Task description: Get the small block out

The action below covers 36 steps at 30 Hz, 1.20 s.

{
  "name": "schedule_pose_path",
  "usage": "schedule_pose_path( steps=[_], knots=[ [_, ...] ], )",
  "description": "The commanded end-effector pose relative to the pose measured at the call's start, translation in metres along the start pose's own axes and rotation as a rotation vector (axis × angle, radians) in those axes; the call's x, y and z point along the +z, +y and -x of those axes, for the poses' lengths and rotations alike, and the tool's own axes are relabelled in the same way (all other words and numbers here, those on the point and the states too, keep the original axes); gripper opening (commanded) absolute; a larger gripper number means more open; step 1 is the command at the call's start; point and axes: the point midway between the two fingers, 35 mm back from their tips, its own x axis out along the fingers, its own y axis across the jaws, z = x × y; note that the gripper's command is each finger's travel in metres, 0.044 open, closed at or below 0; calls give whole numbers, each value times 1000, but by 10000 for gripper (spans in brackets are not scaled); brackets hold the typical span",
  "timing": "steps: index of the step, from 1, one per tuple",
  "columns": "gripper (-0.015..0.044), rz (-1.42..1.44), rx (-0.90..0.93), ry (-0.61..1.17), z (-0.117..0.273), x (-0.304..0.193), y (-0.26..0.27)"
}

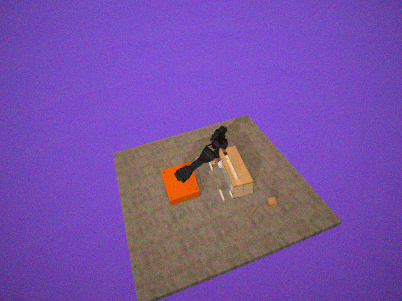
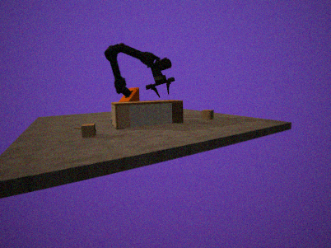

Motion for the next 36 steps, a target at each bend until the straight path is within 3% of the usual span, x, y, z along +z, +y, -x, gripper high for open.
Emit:
schedule_pose_path(
  steps=[1,7,20,36],
  knots=[
    [285,700,-67,-61,-4,-11,3],
    [285,1324,-156,-90,-4,-16,7],
    [285,2184,-347,-60,-2,-24,11],
    [285,3196,-648,190,1,-32,16]
  ],
)
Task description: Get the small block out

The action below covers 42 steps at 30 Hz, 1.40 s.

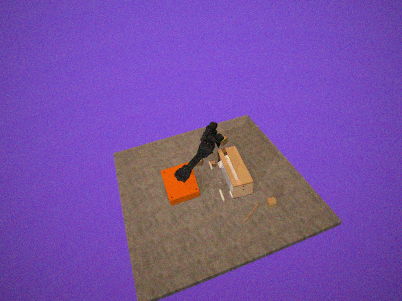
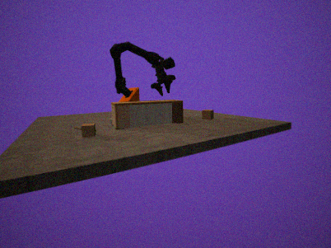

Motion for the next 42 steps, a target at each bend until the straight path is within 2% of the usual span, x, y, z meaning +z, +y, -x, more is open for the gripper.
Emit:
schedule_pose_path(
  steps=[1,6,23,25,29,31,42],
  knots=[
    [285,935,-13,132,1,14,9],
    [285,1213,0,168,2,16,9],
    [285,1224,1,169,3,16,9],
    [285,1224,0,168,-9,18,11],
    [285,1225,0,169,-68,23,27],
    [285,1225,3,172,-86,22,35],
    [285,1225,3,171,-97,22,38]
  ],
)
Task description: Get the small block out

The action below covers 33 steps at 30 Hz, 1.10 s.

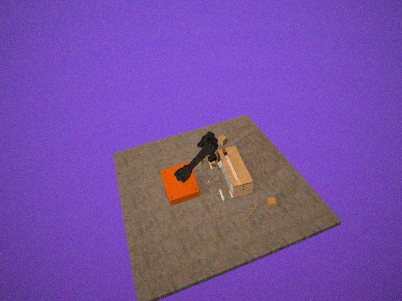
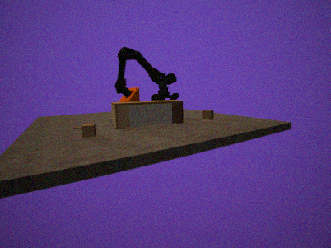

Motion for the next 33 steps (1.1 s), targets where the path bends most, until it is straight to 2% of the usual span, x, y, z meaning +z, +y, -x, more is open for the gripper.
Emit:
schedule_pose_path(
  steps=[1,33],
  knots=[
    [285,14,8,-8,-8,7,2],
    [285,16,13,-7,-53,29,8]
  ],
)
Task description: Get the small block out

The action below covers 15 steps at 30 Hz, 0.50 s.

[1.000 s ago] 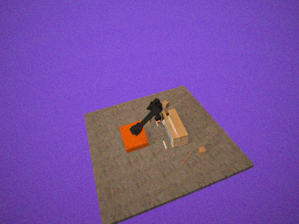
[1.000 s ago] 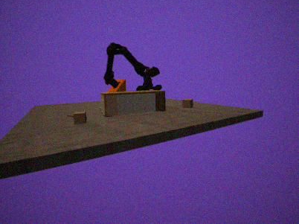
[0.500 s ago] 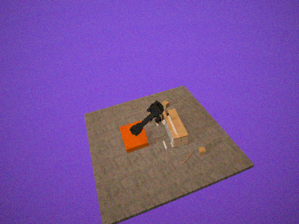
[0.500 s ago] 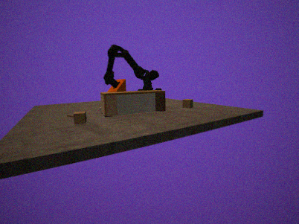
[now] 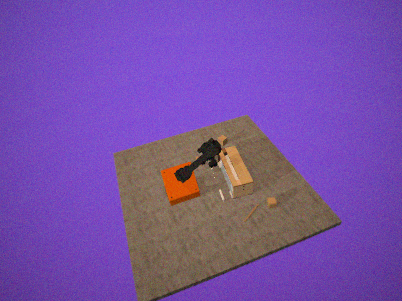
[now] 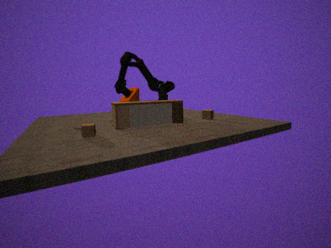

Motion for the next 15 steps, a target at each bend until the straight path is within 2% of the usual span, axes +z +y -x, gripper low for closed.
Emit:
schedule_pose_path(
  steps=[1,9,11,13,15],
  knots=[
    [285,14,7,-5,-4,6,2],
    [75,14,7,-5,-4,6,2],
    [62,14,7,-5,-4,6,2],
    [9,-4,-8,-1,-1,2,-1],
    [0,-12,-16,0,5,-3,-3]
  ],
)
